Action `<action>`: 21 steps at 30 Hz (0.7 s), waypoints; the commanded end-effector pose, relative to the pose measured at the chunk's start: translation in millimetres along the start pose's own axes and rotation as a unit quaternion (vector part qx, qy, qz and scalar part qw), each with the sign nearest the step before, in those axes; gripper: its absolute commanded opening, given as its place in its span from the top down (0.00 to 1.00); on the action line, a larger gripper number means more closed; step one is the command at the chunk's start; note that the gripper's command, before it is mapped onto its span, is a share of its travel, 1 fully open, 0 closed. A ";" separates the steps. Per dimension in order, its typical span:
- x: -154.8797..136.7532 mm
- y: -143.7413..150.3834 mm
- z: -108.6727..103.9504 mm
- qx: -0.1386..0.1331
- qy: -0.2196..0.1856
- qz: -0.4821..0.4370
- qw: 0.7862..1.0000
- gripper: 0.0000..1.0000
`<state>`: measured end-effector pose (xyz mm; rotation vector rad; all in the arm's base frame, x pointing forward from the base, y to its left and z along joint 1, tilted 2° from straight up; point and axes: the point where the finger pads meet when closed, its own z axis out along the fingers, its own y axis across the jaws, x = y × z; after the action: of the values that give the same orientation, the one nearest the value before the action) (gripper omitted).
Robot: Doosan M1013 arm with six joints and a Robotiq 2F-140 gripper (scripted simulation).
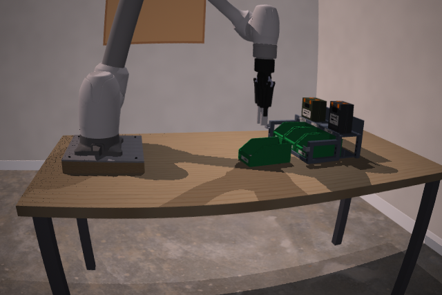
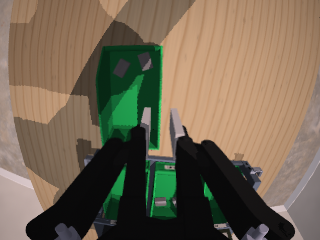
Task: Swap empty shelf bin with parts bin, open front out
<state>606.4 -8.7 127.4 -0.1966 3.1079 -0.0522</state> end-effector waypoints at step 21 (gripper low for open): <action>-0.1 0.0 33.9 0.000 0.000 0.000 1.000 0.76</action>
<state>607.4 -9.7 94.8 -0.1965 3.1079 -0.0521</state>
